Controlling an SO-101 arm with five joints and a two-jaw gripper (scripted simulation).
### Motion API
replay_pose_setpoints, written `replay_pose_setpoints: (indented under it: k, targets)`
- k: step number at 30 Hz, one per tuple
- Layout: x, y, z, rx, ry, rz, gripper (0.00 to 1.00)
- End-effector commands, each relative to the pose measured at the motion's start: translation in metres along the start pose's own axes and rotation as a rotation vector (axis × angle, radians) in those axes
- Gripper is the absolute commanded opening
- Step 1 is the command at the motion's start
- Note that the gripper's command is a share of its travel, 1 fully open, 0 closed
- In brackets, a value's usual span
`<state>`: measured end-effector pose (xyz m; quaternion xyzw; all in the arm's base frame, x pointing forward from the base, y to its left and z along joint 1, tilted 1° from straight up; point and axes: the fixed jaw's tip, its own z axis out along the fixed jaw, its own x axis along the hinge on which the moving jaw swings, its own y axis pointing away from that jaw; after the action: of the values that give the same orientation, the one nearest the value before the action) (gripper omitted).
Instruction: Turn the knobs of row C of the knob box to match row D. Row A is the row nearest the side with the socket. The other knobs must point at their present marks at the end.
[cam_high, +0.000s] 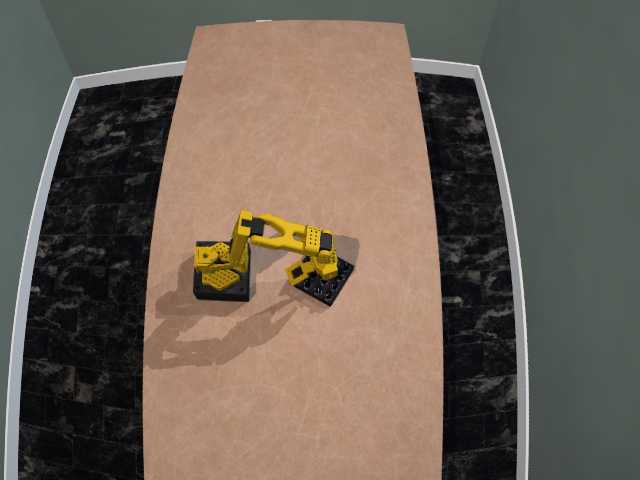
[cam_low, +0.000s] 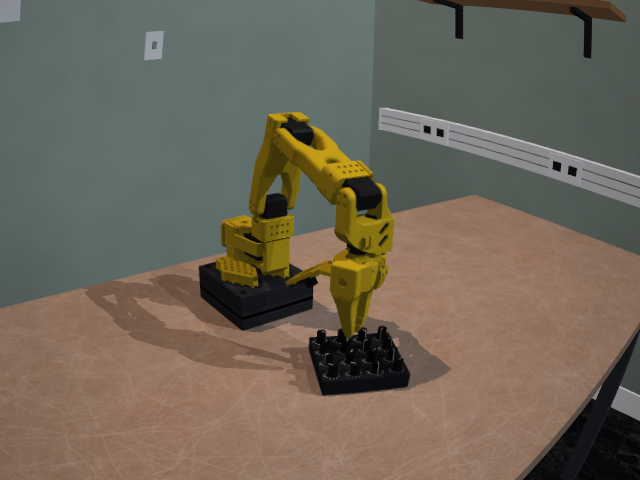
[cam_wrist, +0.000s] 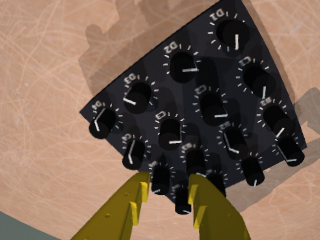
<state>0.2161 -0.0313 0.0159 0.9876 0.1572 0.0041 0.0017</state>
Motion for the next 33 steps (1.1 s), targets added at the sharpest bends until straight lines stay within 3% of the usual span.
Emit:
replay_pose_setpoints:
  k: [1, 13, 33]
  targets:
    - [0.001, 0.002, 0.000, 0.001, 0.000, -0.002, 0.10]
    - [0.001, 0.002, 0.001, 0.001, 0.000, -0.002, 0.10]
    - [0.001, 0.002, 0.014, 0.001, 0.000, -0.002, 0.10]
